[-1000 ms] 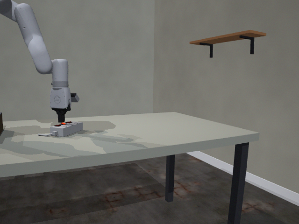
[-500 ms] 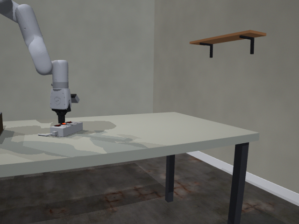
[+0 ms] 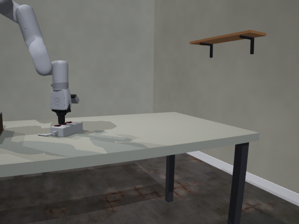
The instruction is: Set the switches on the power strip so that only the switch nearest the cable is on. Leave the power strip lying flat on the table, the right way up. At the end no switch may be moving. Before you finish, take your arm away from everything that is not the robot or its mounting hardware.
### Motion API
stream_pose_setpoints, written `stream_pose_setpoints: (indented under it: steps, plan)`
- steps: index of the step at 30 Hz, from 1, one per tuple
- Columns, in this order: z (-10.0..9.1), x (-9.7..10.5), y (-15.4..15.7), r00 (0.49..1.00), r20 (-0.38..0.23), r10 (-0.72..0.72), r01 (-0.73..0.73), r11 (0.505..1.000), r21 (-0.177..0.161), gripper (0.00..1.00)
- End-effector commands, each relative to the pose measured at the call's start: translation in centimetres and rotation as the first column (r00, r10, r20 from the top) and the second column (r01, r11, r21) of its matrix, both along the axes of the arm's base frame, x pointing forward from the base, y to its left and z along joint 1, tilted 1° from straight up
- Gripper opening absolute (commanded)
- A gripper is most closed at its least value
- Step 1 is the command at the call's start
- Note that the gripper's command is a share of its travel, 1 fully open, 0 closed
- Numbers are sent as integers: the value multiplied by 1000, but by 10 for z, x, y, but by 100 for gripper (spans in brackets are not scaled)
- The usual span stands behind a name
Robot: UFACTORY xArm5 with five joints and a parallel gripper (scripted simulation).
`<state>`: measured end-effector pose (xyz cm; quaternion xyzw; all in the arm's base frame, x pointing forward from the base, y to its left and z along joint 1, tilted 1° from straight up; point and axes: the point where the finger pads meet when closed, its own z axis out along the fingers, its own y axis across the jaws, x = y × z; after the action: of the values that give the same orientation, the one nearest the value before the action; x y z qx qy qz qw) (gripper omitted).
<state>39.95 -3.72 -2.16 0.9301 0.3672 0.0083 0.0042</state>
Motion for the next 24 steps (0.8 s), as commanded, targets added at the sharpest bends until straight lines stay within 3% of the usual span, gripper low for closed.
stream_pose_setpoints:
  steps: [1,14,24]
  plan:
    - [0,1,0,1000,1,-1,1,1000,0,0]
    - [2,1,0,1000,1,-1,1,1000,0,0]
    - [27,0,0,1000,1,-1,1,1000,0,0]
